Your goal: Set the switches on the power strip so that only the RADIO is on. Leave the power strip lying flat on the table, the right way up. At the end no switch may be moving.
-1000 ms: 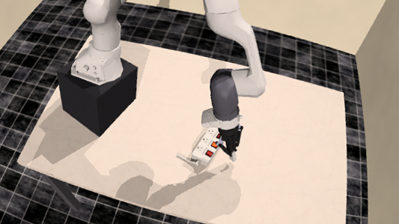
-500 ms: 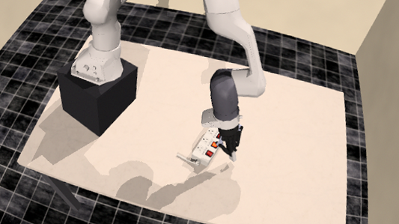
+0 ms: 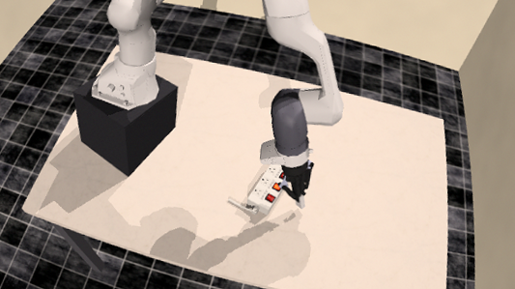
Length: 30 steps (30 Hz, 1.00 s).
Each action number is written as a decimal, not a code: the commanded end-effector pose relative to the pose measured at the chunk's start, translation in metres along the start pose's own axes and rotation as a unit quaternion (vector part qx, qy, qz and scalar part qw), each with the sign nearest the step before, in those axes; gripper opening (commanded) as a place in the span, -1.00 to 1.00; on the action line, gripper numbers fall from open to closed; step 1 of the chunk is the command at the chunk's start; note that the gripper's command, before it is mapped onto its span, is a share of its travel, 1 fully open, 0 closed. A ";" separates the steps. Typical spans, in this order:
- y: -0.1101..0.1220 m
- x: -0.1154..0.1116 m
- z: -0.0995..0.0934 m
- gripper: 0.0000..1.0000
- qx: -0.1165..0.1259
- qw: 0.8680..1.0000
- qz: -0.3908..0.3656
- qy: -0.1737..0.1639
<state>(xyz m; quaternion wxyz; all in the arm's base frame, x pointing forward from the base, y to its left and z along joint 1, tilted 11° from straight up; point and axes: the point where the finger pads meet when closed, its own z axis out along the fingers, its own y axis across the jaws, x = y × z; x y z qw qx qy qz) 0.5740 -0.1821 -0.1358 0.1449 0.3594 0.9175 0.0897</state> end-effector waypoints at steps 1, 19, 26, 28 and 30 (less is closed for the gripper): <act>0.000 -0.001 0.000 -1.00 0.000 1.000 -0.002 -0.001; 0.002 -0.008 -0.018 -1.00 0.000 1.000 -0.004 -0.003; 0.005 -0.020 -0.067 -1.00 0.000 1.000 -0.004 -0.003; 0.006 -0.022 -0.078 -1.00 0.000 1.000 -0.003 -0.003; 0.006 -0.022 -0.083 -1.00 0.000 1.000 -0.002 -0.002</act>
